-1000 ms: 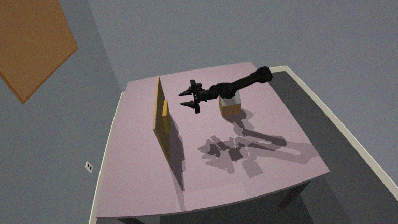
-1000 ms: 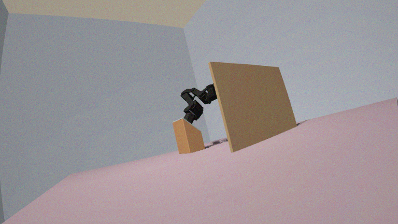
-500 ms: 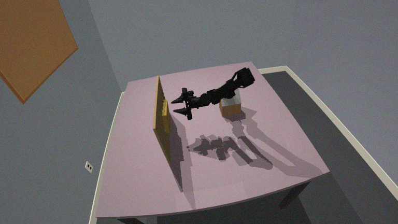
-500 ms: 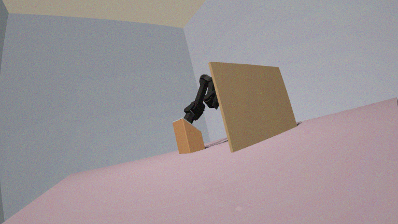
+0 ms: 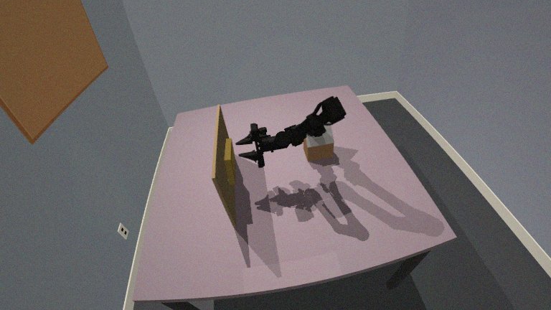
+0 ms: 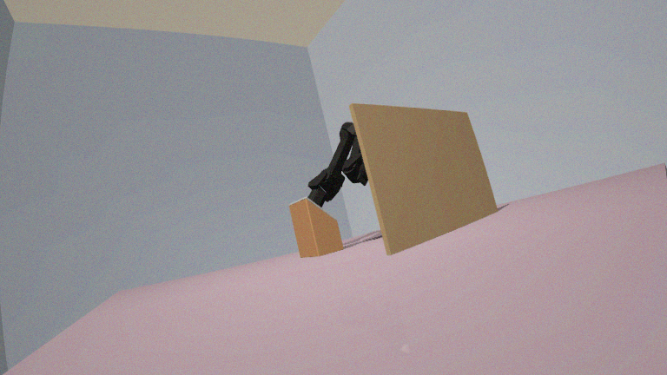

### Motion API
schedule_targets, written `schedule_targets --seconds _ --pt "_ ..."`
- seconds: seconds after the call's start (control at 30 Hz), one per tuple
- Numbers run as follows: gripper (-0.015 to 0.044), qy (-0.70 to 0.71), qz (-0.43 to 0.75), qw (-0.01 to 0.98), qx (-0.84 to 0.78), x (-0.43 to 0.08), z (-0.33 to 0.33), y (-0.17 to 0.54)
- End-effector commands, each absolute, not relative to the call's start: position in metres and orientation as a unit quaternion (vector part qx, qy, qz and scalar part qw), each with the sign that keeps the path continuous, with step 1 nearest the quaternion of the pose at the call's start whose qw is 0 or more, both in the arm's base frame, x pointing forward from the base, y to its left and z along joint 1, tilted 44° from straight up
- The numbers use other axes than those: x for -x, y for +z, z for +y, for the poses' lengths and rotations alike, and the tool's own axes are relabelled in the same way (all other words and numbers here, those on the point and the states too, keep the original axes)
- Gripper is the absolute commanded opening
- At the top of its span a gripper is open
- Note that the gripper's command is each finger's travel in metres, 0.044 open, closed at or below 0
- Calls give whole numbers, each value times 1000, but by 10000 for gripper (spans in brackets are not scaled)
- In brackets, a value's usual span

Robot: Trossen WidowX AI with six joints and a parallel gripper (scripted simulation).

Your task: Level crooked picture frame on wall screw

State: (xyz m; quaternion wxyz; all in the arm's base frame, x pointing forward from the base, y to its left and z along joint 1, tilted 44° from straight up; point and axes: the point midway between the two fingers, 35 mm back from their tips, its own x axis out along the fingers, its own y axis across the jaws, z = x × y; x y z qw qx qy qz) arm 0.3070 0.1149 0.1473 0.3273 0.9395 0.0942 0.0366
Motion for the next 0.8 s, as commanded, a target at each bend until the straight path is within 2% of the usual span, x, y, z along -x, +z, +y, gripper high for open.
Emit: schedule_targets --seconds 0.0,0.77 --pt "260 38 91 329 -939 -311 115 149" --pt "260 39 91 329 -939 -346 122 150"
